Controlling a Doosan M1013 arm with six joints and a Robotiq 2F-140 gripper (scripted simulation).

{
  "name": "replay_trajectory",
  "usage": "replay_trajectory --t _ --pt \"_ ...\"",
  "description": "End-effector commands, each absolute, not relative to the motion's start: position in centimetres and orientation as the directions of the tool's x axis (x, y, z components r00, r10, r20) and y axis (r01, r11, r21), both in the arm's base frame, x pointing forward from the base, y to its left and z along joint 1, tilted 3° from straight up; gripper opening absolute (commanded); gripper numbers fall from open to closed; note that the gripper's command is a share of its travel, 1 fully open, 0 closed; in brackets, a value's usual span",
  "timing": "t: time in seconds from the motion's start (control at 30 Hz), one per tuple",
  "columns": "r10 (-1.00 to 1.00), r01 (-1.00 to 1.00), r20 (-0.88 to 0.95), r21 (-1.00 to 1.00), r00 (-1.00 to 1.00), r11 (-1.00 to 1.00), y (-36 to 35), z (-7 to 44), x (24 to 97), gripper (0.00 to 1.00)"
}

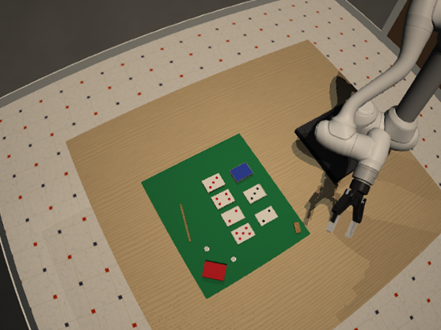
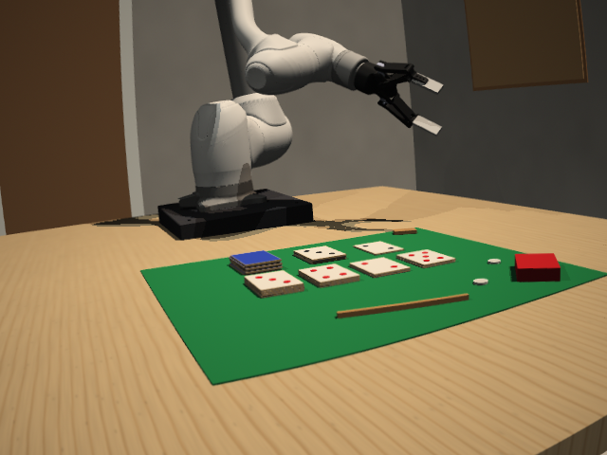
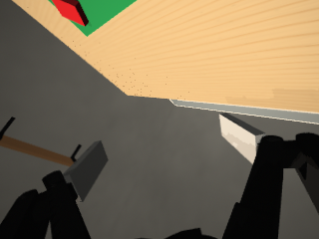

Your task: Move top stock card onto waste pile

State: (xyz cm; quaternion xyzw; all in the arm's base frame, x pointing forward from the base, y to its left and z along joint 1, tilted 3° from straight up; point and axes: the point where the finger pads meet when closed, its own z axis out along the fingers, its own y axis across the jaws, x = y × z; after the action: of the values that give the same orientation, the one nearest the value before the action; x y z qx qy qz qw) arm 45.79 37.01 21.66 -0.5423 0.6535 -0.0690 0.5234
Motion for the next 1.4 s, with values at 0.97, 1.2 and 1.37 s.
replay_trajectory --t 0.97,1.2,1.37 --pt "-0.738 -0.674 -0.561 -0.381 -0.376 0.633 24.3 14.6 56.7 1.00" --pt "-0.738 -0.674 -0.561 -0.381 -0.376 0.633 24.3 14.6 56.7 1.00" --pt "-0.738 -0.674 -0.561 -0.381 -0.376 0.633 24.3 14.6 56.7 1.00"
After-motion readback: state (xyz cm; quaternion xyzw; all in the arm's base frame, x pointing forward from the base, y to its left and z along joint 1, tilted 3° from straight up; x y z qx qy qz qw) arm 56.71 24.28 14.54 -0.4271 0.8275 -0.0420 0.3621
